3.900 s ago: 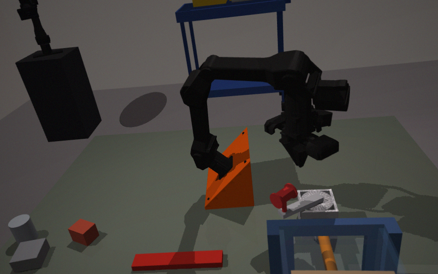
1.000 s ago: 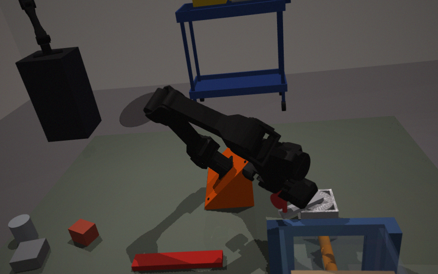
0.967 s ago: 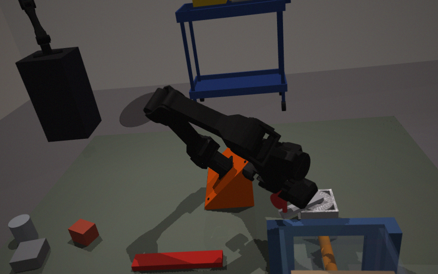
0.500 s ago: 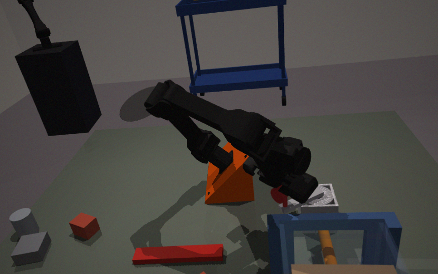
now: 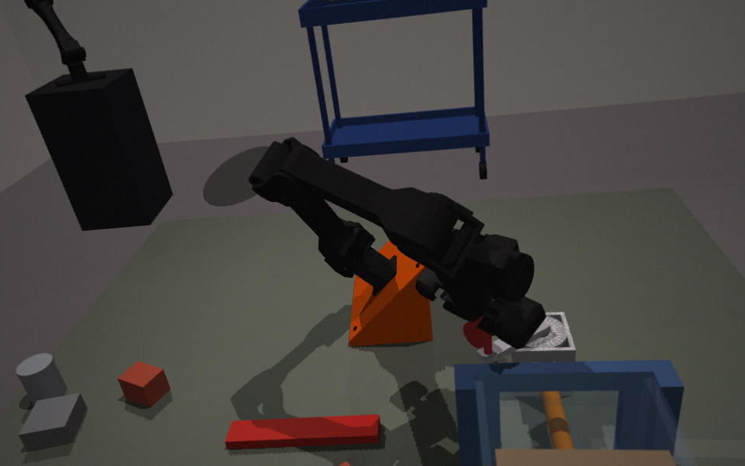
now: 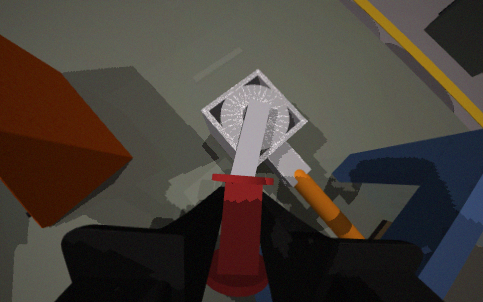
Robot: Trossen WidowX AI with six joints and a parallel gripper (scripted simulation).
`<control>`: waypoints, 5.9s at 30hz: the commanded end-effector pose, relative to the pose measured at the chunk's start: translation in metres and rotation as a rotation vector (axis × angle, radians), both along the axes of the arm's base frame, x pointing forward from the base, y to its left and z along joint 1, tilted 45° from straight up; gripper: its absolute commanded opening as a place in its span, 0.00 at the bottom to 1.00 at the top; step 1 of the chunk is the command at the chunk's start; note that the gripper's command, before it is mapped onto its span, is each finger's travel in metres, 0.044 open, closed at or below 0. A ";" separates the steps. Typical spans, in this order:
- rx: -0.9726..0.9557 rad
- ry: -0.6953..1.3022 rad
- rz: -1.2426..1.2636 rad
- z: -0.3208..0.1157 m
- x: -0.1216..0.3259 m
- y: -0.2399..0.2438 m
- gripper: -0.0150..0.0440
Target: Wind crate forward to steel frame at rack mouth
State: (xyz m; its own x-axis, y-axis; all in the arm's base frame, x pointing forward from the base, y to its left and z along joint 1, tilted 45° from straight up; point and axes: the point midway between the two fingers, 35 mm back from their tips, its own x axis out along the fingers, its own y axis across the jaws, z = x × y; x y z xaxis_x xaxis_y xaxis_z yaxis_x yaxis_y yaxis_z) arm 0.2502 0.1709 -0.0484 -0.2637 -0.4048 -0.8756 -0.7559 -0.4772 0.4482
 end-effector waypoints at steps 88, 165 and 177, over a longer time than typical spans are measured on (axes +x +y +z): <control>0.008 -0.011 0.000 -0.087 0.039 0.091 0.25; 0.014 -0.006 0.000 -0.128 -0.062 0.133 0.25; 0.014 -0.004 0.000 -0.126 -0.077 0.131 0.25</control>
